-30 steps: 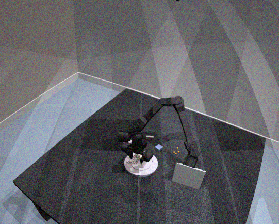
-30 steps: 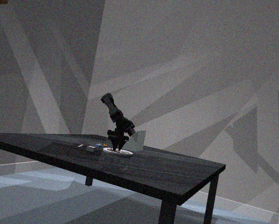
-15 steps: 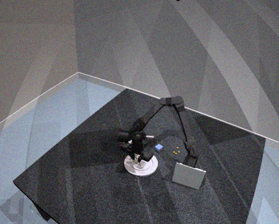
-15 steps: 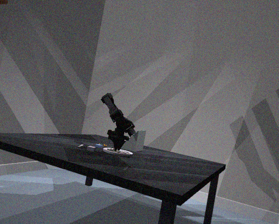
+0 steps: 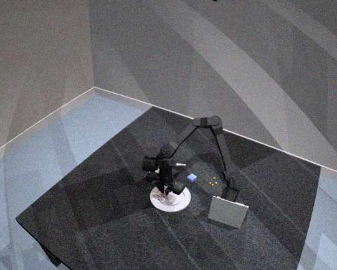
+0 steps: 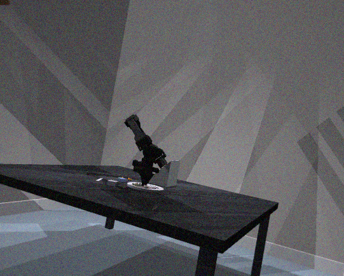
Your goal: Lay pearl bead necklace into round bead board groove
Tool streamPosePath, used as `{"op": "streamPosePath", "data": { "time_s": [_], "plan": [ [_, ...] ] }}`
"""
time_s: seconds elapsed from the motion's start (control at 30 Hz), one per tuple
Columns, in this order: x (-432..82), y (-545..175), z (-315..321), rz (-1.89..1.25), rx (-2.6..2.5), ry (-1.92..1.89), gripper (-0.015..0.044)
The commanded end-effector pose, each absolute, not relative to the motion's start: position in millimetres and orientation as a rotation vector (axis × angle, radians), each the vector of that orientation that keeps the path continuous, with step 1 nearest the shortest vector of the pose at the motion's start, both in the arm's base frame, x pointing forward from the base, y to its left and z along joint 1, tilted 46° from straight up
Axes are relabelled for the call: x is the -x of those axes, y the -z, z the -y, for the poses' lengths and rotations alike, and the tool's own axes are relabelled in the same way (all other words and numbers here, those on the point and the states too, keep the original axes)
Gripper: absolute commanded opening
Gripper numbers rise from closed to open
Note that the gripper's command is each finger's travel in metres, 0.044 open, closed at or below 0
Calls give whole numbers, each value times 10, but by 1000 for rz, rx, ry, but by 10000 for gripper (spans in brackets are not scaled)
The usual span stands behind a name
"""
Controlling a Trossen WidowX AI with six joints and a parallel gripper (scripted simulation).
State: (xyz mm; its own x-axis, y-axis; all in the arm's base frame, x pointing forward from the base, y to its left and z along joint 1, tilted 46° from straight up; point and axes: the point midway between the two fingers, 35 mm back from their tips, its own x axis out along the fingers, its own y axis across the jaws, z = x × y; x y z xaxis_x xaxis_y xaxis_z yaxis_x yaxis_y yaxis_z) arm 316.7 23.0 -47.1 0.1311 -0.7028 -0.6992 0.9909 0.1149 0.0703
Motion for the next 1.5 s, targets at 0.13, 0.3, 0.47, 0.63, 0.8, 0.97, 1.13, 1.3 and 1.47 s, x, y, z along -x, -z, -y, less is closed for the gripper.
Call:
{"op": "streamPosePath", "data": {
  "time_s": [0.13, 0.3, 0.47, 0.63, 0.8, 0.97, 1.13, 1.3, 1.47],
  "plan": [
    [-3169, 473, -224, -580, -617, 1350, 0],
    [-3169, 473, -224, -580, -617, 1350, 0],
    [-3167, 470, -226, -581, -616, 1351, 0],
    [-3141, 421, -260, -580, -605, 1353, 0],
    [-3047, 432, -253, -581, -605, 1353, 0],
    [-3041, 432, -253, -581, -605, 1353, 0],
    [-3044, 447, -238, -581, -605, 1353, 0],
    [-3046, 461, -223, -581, -605, 1353, 0],
    [-3046, 461, -223, -581, -605, 1353, 0]
  ]
}}
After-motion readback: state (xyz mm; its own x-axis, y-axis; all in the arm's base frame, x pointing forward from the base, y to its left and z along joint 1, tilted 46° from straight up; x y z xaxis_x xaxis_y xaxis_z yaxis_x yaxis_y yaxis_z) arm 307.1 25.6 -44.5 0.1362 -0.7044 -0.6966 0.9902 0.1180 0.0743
